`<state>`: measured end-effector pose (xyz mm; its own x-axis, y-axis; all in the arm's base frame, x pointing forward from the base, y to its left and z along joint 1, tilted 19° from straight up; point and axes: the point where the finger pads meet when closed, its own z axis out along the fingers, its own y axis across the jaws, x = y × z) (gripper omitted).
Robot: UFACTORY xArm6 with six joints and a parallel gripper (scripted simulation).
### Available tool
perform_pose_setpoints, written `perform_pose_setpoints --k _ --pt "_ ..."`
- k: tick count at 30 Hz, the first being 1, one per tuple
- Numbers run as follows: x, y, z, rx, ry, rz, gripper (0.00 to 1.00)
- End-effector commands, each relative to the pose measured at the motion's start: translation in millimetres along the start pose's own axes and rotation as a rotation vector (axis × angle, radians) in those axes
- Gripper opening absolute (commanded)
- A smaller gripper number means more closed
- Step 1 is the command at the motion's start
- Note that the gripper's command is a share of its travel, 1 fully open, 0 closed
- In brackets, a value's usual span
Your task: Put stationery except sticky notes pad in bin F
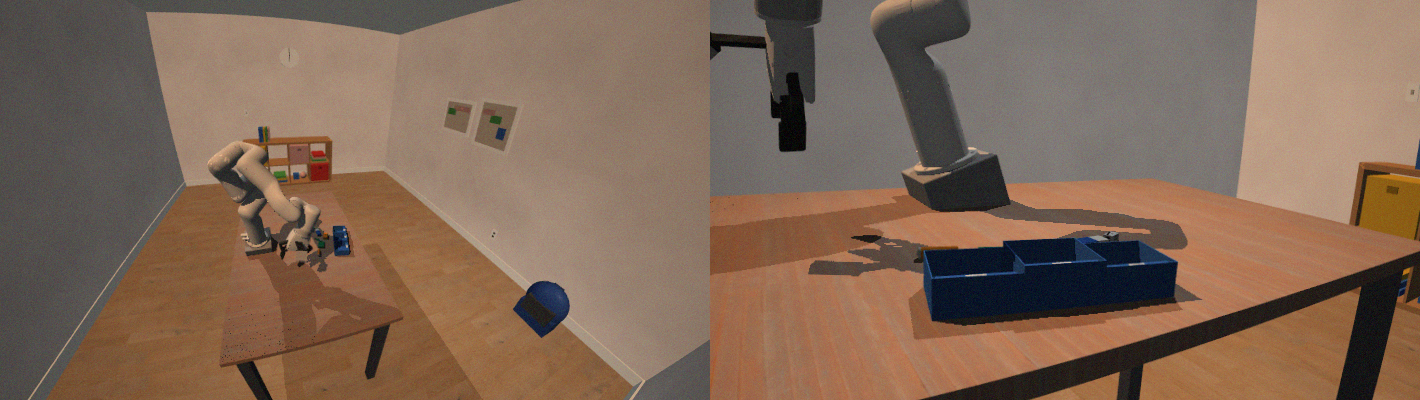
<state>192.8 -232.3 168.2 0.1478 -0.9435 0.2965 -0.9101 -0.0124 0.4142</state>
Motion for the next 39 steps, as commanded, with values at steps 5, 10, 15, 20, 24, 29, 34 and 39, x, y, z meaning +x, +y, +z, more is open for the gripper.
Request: perform_pose_setpoints --k 5,10,15,20,24,29,34,39 --pt "0.8 -0.4 -1.1 0.003 0.002 0.001 1.0" --pt "0.8 -0.4 -1.1 0.003 0.002 0.001 1.0" --pt "0.8 -0.4 -1.1 0.003 0.002 0.001 1.0" --pt "0.0 10.0 -23.8 0.003 0.002 0.001 0.07" --pt "-1.2 23.9 -54.2 0.003 0.002 0.001 0.07" --pt "-1.6 28.9 -64.9 0.003 0.002 0.001 0.07" --pt "-10.5 7.6 -69.7 0.051 0.032 -0.137 0.07" --pt "-20.3 -18.9 -76.9 0.079 0.052 -0.239 0.07"
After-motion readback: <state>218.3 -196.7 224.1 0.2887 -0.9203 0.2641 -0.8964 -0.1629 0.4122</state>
